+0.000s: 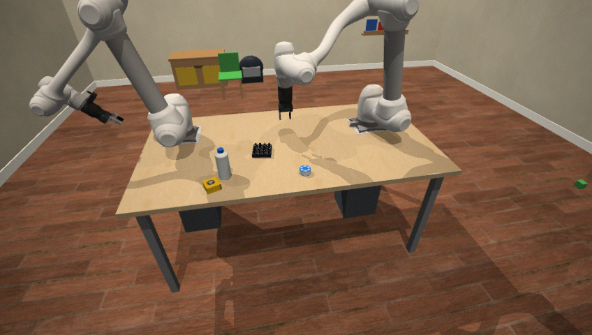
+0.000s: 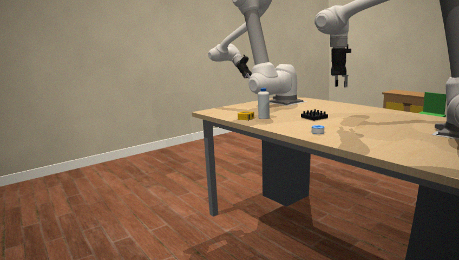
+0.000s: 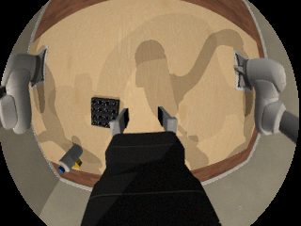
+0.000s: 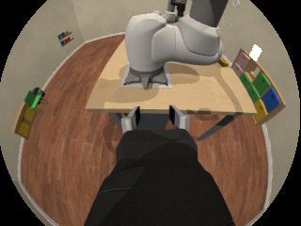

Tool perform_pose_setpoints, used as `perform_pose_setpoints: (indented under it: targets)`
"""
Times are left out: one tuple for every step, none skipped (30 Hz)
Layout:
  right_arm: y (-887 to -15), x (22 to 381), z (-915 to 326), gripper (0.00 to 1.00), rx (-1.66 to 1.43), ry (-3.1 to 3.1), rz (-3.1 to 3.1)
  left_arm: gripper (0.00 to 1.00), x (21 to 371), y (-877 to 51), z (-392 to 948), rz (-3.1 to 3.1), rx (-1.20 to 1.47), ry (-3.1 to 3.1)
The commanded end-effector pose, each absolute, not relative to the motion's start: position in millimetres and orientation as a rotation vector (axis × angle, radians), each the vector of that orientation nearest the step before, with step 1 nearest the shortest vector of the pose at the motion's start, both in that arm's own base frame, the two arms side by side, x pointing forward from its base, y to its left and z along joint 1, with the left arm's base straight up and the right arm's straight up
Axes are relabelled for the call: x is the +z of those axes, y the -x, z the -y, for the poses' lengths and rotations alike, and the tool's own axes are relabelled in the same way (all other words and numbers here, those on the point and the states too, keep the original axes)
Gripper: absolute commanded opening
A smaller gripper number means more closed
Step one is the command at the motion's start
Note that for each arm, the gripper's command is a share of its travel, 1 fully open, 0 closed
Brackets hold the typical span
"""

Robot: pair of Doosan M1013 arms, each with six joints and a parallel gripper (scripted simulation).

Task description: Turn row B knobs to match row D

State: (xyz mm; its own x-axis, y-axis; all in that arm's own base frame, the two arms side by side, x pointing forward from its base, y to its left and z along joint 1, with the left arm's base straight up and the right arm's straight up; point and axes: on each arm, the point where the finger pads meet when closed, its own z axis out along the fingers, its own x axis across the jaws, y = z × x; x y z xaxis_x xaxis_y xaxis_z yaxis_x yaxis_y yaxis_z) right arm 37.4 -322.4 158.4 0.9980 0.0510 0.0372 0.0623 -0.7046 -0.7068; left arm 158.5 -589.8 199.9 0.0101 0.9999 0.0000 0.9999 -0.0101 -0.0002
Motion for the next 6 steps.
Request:
perform_pose_setpoints:
  targets:
    - [-37.5,158.8,322.7,1.00,-0.019,2.355,0.078,1.00,200.7,-158.7,590.1,2.211,0.001,2.234]
    - [-37.5,158.8,322.7,1.00,-0.019,2.355,0.078,1.00,200.7,-158.7,590.1,2.211,0.001,2.234]
    - [-37.5,158.8,322.7,1.00,-0.019,2.355,0.078,1.00,200.7,-158.7,590.1,2.211,0.001,2.234]
    - [-37.5,158.8,322.7,1.00,-0.019,2.355,0.078,1.00,200.7,-158.7,590.1,2.211,0.001,2.234]
    - [-37.5,158.8,322.7,1.00,-0.019,2.355,0.078,1.00,200.7,-158.7,590.1,2.211,0.001,2.234]
    - [-37.5,158.8,322.7,1.00,-0.019,2.355,0.078,1.00,200.7,-158.7,590.1,2.211,0.001,2.234]
